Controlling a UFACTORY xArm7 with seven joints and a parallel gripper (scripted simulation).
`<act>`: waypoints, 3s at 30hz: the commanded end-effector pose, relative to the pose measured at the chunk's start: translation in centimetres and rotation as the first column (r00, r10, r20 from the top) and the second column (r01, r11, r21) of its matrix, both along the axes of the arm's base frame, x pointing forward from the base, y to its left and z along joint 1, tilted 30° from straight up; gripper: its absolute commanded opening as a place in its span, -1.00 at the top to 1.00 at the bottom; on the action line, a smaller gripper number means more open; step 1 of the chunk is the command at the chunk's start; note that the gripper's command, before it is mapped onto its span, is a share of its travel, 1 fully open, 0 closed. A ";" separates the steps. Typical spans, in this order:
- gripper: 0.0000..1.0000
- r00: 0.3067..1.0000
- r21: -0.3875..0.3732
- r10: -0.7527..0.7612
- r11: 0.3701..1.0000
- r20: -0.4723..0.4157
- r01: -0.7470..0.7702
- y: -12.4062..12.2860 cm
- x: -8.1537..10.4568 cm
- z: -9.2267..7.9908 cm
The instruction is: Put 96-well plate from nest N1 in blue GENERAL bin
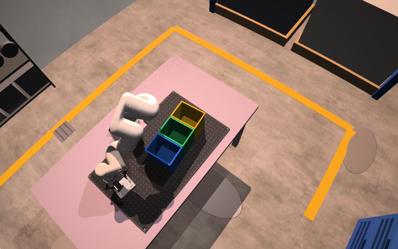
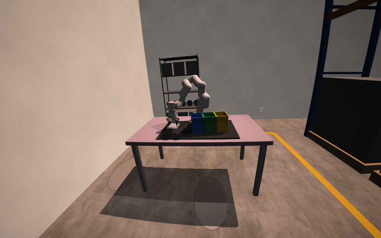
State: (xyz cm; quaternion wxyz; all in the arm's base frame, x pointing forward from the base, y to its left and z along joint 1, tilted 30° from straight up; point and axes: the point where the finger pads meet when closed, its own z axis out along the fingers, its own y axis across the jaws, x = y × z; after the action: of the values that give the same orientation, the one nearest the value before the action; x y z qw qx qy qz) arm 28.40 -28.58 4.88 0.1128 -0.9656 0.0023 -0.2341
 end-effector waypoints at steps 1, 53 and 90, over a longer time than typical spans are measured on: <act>-1.00 1.000 -0.003 -0.002 1.000 0.001 0.002 -0.2 0.0 0.1; 1.00 1.000 -0.003 -0.002 1.000 0.001 0.002 -0.2 0.0 0.1; 1.00 1.000 -0.003 -0.002 1.000 0.001 0.002 -0.6 -0.9 1.8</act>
State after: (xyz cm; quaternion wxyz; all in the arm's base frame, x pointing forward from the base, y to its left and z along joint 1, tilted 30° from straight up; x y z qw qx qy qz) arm 27.58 -28.96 6.43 0.1129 -0.9656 0.0023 -0.2341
